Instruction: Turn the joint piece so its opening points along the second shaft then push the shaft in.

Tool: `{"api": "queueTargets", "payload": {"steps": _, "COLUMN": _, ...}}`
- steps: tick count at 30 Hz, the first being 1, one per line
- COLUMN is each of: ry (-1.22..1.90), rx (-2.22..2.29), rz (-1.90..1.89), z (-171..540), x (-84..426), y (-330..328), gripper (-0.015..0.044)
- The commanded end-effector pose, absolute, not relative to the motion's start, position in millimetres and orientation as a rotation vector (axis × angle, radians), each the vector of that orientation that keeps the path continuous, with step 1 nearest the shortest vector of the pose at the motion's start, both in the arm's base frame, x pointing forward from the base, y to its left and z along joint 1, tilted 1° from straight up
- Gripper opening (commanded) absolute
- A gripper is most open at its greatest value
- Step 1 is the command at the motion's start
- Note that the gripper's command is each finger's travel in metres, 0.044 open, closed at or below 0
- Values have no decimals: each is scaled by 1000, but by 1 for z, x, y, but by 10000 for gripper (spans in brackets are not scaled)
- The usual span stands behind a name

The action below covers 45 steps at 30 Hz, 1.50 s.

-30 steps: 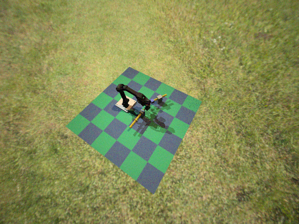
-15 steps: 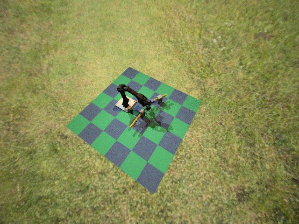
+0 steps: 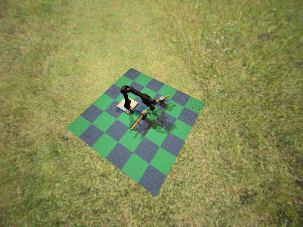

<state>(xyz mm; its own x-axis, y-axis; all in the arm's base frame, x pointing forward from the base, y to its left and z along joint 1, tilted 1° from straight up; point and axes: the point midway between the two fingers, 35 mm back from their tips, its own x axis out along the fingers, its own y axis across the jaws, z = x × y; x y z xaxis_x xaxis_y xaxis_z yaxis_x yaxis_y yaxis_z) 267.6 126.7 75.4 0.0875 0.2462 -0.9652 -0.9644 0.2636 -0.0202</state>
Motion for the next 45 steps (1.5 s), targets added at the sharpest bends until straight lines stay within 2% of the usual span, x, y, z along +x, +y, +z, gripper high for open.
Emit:
{"api": "queueTargets", "payload": {"steps": 1, "ry": 1103, "rx": -858, "rz": 1088, "z": 68, "x": 268, "y": 129, "gripper": 440}}
{"api": "queueTargets", "payload": {"steps": 15, "ry": 1103, "rx": -857, "rz": 1088, "z": 49, "x": 270, "y": 133, "gripper": 440}}
{"api": "queueTargets", "payload": {"steps": 25, "ry": 1103, "rx": -857, "rz": 1088, "z": 49, "x": 270, "y": 133, "gripper": 182}}
{"api": "queueTargets", "payload": {"steps": 45, "ry": 1103, "rx": -857, "rz": 1088, "z": 49, "x": 270, "y": 133, "gripper": 182}}
